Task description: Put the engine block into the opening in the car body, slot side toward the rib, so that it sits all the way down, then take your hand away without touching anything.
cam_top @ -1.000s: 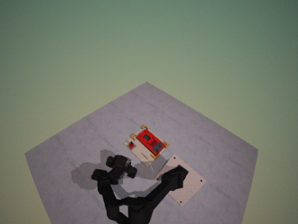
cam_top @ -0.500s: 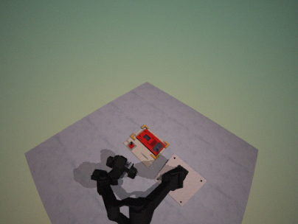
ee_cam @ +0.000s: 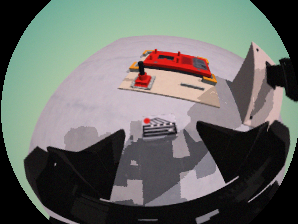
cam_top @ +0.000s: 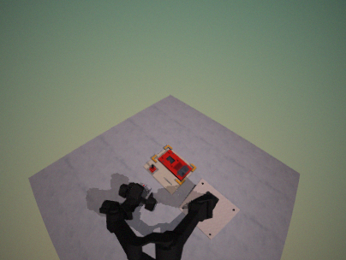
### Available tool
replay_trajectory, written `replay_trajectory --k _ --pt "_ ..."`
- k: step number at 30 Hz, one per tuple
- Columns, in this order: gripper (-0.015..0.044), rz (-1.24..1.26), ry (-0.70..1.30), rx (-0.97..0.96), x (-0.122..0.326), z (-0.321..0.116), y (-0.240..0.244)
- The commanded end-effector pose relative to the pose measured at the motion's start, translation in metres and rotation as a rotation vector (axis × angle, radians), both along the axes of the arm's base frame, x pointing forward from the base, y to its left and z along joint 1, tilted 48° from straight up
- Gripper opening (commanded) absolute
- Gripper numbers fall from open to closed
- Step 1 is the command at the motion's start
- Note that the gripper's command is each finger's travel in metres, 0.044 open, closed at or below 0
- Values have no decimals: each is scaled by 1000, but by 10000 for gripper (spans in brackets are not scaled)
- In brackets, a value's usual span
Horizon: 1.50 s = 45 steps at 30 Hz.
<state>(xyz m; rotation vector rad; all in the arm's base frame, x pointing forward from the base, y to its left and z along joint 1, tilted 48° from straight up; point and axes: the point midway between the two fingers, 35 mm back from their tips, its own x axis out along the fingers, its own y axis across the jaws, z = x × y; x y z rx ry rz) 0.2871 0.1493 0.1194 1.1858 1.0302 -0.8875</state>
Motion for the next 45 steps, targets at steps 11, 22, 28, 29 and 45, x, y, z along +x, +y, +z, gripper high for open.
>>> replay_trajectory --k 11,22,28,29,45 --pt "440 0 -1 0 0 0 0" --pt "440 214 62 25 -1 -8 -3" --pt "440 400 91 61 0 -14 -7" --pt "440 430 93 68 1 -14 -8" --pt "440 765 63 193 9 -18 -27"
